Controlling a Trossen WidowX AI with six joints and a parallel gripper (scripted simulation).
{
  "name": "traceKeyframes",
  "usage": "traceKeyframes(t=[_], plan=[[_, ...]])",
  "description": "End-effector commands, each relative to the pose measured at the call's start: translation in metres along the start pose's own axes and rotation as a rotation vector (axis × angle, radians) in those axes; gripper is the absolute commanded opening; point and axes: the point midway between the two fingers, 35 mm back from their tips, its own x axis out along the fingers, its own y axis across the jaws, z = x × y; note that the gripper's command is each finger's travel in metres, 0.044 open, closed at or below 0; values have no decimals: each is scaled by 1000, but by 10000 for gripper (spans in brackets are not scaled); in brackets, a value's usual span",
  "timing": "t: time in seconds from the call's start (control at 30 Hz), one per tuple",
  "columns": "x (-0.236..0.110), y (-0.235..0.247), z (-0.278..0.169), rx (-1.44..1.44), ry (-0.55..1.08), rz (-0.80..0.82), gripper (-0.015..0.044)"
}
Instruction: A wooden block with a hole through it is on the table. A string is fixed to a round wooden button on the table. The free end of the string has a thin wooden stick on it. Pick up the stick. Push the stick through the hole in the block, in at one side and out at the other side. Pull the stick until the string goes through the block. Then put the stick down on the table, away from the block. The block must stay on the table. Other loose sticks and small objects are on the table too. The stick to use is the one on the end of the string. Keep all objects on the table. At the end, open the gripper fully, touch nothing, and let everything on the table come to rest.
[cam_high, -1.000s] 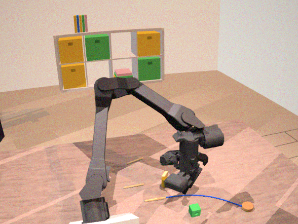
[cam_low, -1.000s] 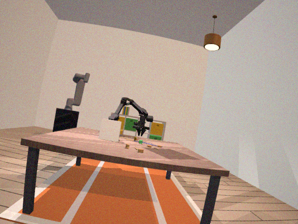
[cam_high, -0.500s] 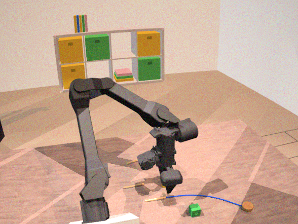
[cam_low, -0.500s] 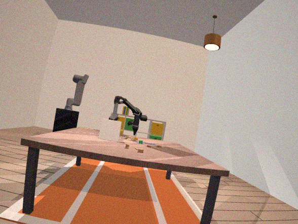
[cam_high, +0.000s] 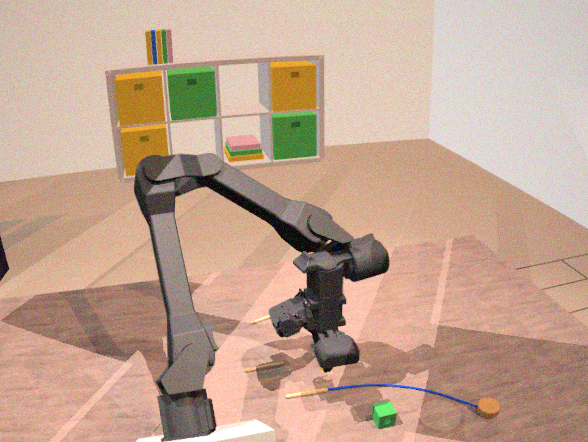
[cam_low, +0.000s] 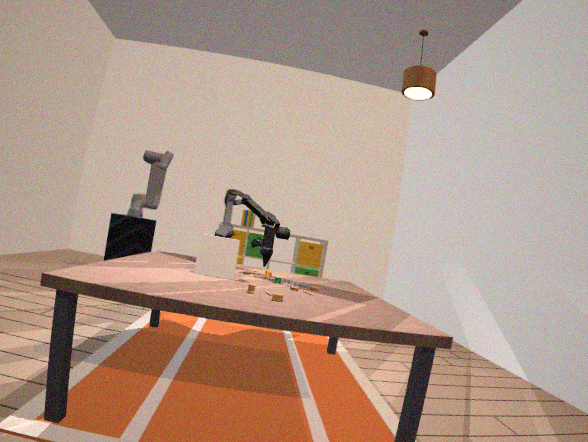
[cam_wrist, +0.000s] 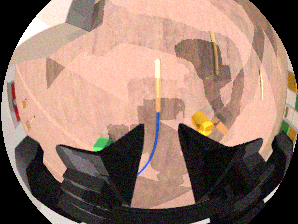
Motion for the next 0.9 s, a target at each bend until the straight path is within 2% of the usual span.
traceKeyframes(t=[0.0,0.33,0.87], plan=[[1,1,2,-1,-5,0,125],[4,1,2,-1,-5,1,125],[30,1,0,-1,-5,2,125]])
